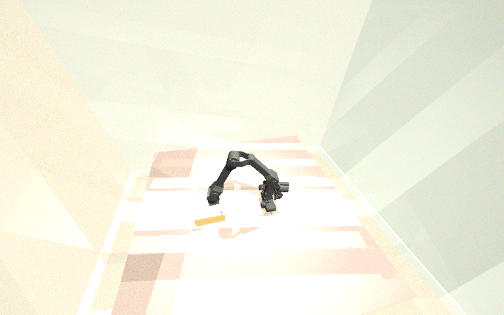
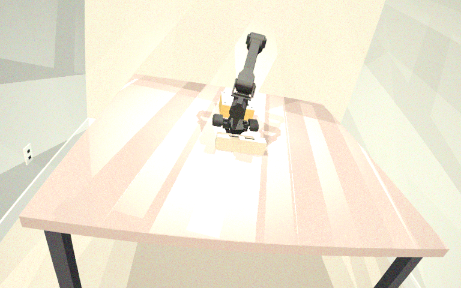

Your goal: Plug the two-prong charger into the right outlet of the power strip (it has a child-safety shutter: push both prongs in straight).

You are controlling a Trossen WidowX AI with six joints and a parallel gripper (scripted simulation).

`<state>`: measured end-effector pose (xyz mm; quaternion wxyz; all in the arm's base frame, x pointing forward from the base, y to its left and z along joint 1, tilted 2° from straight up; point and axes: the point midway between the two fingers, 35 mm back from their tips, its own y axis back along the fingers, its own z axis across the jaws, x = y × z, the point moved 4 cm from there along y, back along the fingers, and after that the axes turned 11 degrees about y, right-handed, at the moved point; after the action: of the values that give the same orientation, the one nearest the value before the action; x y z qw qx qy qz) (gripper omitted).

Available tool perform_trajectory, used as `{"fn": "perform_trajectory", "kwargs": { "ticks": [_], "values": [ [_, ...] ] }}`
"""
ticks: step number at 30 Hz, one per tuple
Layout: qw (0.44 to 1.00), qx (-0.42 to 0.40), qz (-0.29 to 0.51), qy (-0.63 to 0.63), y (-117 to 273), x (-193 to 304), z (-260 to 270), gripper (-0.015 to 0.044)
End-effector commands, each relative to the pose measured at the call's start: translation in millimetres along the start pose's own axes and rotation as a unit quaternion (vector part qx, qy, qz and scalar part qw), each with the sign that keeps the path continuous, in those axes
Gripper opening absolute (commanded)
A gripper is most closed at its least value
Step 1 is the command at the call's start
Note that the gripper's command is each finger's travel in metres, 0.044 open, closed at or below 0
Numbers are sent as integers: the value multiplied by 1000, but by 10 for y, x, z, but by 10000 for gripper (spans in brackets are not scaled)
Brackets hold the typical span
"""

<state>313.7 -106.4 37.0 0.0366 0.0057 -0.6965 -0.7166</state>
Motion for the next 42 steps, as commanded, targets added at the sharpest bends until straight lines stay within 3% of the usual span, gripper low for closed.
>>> {"fn": "perform_trajectory", "kwargs": {
  "ticks": [1,15,32,42],
  "values": [
    [1000,6,-21,0,35,-101,-26,0],
    [1000,0,0,0,1,-1,0,0],
    [1000,0,0,0,1,0,0,440],
    [1000,1,-3,0,-1,23,4,440]
  ]
}}
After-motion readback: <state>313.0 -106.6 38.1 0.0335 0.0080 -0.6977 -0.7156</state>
